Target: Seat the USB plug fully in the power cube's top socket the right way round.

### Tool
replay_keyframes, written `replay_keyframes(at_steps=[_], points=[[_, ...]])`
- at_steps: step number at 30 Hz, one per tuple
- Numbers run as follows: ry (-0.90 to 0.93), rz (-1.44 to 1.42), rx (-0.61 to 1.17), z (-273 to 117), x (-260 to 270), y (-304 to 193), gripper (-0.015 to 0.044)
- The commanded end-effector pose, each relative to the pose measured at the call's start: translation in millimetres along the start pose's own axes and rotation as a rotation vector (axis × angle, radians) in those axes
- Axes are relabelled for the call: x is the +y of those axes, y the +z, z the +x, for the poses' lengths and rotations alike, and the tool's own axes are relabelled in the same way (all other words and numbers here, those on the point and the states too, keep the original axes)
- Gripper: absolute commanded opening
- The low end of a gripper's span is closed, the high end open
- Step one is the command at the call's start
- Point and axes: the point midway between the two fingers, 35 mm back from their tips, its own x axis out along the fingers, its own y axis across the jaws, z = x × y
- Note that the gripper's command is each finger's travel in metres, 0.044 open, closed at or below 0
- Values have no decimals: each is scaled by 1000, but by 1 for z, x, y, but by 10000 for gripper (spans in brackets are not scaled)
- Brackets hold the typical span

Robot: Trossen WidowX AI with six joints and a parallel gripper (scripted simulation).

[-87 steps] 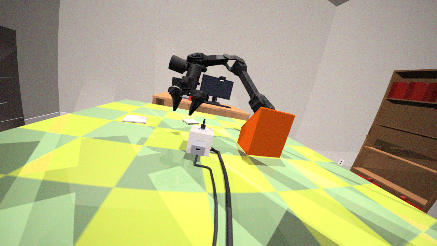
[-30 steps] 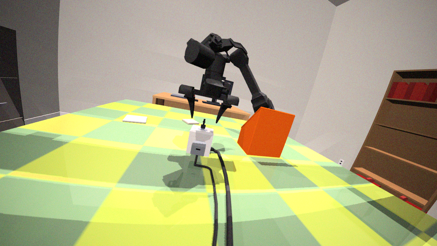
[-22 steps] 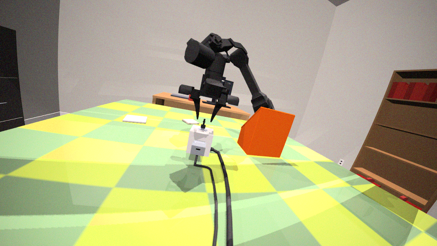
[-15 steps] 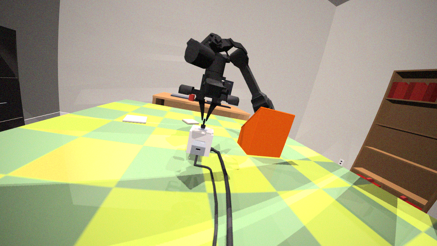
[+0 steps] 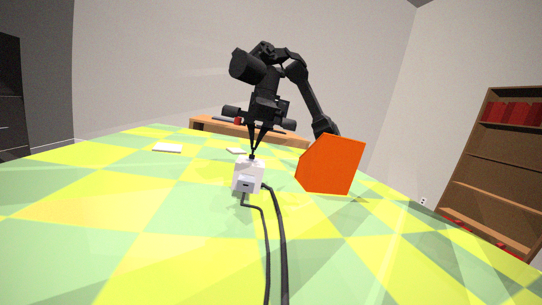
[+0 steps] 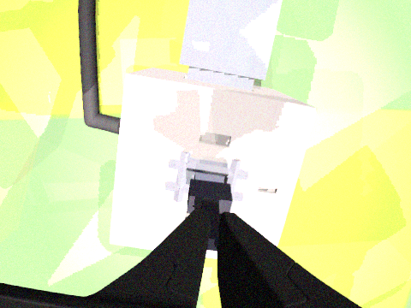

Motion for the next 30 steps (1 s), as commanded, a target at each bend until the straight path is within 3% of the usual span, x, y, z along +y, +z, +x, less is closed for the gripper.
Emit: replay_keyframes(at_steps=[1, 30], points=[[0, 0, 0, 0, 0, 0, 0], [0, 0, -1, -19, 0, 0, 0]])
